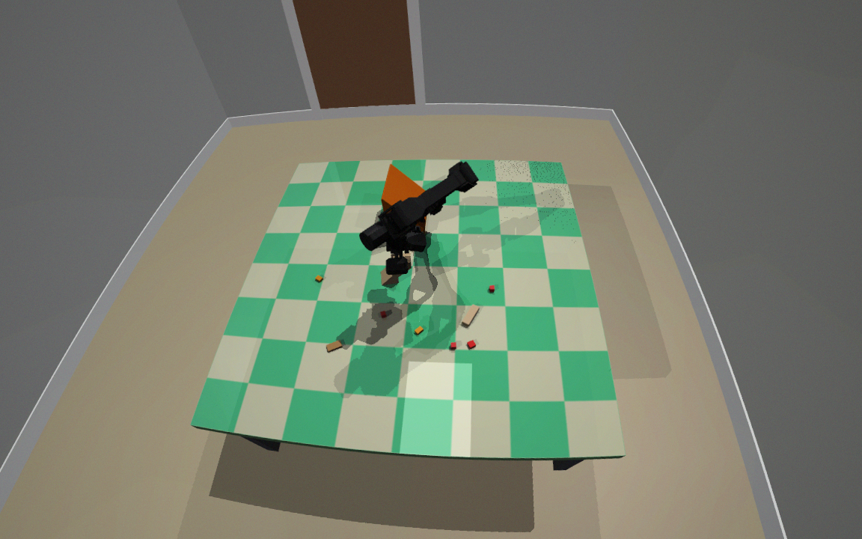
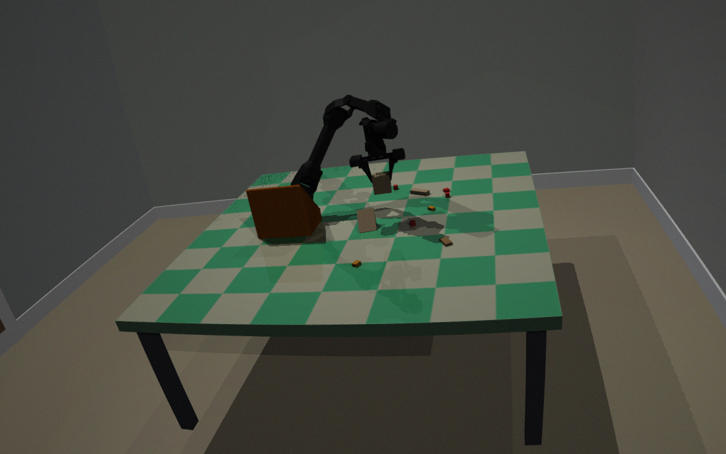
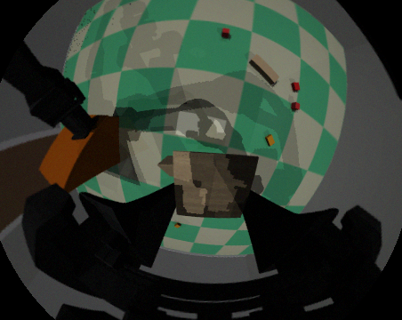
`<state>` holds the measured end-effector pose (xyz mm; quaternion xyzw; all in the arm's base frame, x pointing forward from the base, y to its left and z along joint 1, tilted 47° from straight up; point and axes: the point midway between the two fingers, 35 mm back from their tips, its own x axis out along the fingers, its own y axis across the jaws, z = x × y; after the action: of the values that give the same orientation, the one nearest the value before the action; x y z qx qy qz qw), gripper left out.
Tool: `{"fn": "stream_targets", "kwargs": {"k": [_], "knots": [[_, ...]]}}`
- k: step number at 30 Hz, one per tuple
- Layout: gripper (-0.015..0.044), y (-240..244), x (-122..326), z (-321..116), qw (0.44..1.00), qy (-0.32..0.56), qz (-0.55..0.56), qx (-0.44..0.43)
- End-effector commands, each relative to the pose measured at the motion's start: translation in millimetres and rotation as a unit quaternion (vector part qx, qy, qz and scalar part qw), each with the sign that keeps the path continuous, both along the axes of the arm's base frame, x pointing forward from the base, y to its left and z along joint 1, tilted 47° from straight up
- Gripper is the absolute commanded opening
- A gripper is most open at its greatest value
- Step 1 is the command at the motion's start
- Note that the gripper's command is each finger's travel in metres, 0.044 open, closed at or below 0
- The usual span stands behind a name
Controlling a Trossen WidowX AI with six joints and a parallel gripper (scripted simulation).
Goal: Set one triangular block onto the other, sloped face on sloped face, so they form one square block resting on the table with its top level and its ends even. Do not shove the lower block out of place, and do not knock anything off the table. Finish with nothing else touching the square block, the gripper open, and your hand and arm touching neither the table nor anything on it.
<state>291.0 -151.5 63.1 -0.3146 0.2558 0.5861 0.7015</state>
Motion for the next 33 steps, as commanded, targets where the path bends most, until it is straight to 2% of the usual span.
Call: {"fn": "stream_targets", "kwargs": {"k": [1, 23, 33], "knots": [[0.0000, -17, -7, -10, 1.000, -0.003, 0.003, -0.003], [0.0000, -81, -63, -74, 0.999, -0.017, 0.028, 0.019], [0.0000, -64, -60, -84, 0.999, -0.018, 0.029, 0.020]]}}
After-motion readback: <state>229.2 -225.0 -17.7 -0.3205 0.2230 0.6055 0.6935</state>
